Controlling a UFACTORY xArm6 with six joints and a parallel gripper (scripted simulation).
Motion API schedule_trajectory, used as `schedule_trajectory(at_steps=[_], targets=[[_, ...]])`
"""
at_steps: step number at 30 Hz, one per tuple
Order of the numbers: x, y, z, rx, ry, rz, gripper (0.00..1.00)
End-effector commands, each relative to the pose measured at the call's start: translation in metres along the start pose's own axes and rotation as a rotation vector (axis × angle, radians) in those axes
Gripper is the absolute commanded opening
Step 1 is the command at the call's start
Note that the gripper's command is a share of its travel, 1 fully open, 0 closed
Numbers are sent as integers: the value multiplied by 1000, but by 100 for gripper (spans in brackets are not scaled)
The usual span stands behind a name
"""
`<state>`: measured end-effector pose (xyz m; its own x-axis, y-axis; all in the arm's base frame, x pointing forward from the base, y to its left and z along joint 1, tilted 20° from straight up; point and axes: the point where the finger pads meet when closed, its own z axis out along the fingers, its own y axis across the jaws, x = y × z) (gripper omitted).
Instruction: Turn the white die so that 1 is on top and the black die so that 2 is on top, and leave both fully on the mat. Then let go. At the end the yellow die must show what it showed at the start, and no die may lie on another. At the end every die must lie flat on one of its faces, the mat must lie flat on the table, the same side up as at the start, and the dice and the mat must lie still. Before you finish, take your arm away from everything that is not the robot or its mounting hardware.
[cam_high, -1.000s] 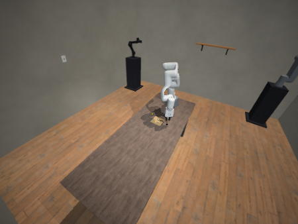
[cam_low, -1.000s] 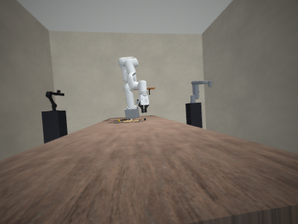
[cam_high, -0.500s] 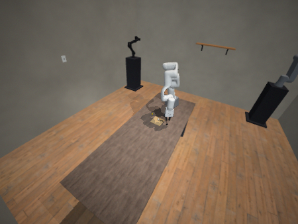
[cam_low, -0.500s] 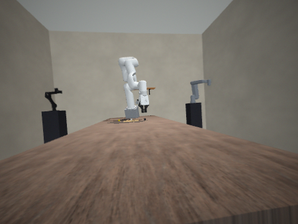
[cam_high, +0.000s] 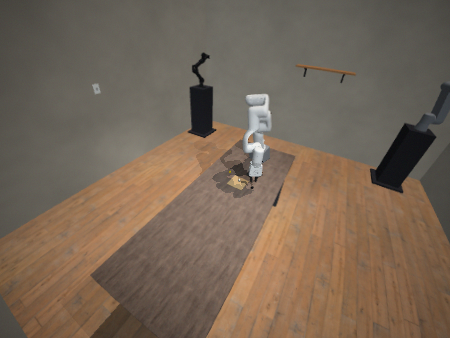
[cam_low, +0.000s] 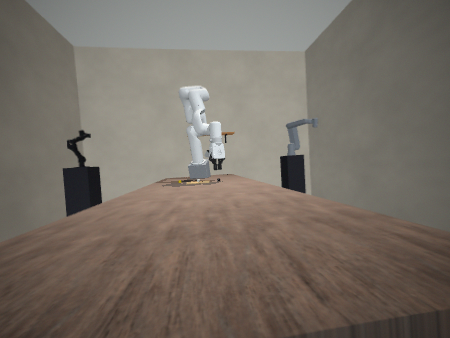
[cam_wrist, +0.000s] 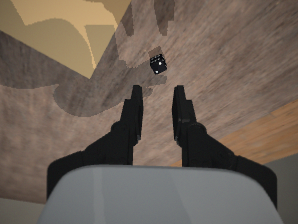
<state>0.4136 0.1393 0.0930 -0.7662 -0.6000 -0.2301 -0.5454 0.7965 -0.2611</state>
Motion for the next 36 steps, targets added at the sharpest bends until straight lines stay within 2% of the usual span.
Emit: schedule_trajectory(at_steps=[1, 10, 36], targets=[[-1, 0, 0, 1, -3, 0, 31], [-1, 0, 6, 0, -3, 0, 31], [-1, -1, 41, 0, -3, 0, 31]])
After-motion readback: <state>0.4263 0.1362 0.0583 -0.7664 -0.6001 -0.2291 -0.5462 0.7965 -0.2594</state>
